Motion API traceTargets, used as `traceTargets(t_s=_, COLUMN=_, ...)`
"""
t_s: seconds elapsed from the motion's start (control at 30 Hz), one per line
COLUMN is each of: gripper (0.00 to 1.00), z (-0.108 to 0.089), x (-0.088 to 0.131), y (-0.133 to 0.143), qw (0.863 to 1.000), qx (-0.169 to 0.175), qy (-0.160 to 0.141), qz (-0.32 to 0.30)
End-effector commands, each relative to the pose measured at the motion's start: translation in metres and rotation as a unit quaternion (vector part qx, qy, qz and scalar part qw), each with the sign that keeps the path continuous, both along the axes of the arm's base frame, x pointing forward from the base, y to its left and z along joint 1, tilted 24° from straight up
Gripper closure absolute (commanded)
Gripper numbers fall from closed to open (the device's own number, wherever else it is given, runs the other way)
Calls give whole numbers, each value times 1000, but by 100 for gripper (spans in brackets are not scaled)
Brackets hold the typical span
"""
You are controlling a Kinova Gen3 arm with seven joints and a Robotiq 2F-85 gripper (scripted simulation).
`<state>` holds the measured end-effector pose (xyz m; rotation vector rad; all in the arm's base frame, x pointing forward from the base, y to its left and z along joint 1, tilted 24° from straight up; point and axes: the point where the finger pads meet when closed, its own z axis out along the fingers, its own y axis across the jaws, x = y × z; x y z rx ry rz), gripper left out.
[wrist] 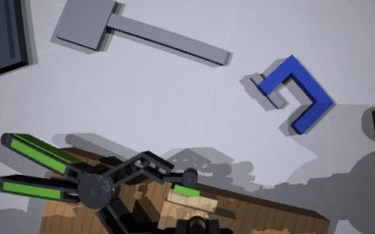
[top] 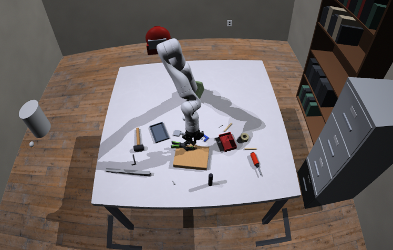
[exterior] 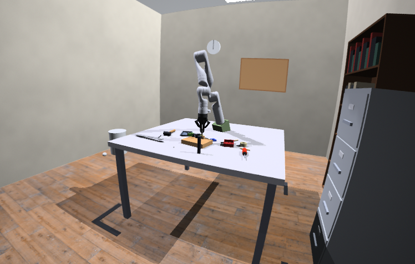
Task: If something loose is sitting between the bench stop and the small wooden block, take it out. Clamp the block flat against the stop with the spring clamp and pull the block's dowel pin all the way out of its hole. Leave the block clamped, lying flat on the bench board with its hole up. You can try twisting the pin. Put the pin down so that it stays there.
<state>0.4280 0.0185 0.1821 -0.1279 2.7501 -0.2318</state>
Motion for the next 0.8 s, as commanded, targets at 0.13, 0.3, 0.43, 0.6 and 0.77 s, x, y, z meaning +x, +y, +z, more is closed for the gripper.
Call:
traceTargets(t_s=0.13, gripper=90, z=1, x=0, y=0, qw=1000, qx=1, qy=-1, qz=-2)
traceTargets(t_s=0.3, gripper=90, z=1, x=0, y=0, qw=1000, qx=2, qy=-1, qz=-4)
traceTargets(t_s=0.43, gripper=90, z=1, x=0, y=0, qw=1000, qx=2, qy=-1, qz=-5)
traceTargets(t_s=0.6, gripper=90, z=1, x=0, y=0, qw=1000, qx=3, qy=-2, qz=-6)
traceTargets(t_s=0.77, gripper=90, z=1, x=0, y=0, qw=1000, qx=3, qy=-2, qz=-7)
